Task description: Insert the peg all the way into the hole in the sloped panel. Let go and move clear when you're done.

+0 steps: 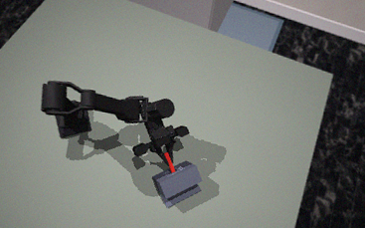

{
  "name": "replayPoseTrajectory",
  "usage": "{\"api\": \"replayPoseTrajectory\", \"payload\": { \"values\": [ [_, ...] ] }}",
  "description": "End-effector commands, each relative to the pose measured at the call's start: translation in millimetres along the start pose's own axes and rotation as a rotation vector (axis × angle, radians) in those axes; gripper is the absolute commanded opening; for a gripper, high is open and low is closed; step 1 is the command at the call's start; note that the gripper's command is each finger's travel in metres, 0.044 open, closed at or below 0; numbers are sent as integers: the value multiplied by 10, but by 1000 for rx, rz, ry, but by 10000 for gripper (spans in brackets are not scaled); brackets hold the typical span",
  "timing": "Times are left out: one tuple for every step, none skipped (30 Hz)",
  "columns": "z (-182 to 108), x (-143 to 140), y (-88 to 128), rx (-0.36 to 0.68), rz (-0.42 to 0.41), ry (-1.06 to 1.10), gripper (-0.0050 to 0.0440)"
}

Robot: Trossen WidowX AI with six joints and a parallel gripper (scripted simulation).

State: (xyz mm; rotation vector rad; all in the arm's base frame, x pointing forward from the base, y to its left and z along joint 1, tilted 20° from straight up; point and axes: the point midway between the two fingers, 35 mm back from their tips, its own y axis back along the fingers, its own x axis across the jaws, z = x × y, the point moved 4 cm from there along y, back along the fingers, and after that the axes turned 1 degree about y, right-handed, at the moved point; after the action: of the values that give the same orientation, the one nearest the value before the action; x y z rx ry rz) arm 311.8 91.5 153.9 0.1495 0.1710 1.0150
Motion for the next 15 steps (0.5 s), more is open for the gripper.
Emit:
{"api": "replayPoseTrajectory", "payload": {
  "values": [
    [67, 11, 3, -10, 7, -19, 0],
    [67, 11, 1, -10, 7, -19, 0],
    [67, 11, 0, -10, 7, -19, 0],
    [67, 11, -1, -10, 7, -19, 0],
    [67, 11, -3, -10, 7, -19, 0],
    [67, 11, -4, -10, 7, -19, 0],
    [67, 11, -4, -10, 7, -19, 0],
    [67, 11, -4, -10, 7, -19, 0],
    [67, 11, -5, -10, 7, -19, 0],
    [67, 11, -7, -10, 7, -19, 0],
    [67, 11, -8, -10, 7, -19, 0],
    [67, 11, -9, -10, 7, -19, 0],
    [67, 11, -11, -10, 7, -19, 0],
    [67, 11, -12, -10, 7, -19, 0],
    [67, 11, -13, -10, 7, -19, 0]
  ]
}}
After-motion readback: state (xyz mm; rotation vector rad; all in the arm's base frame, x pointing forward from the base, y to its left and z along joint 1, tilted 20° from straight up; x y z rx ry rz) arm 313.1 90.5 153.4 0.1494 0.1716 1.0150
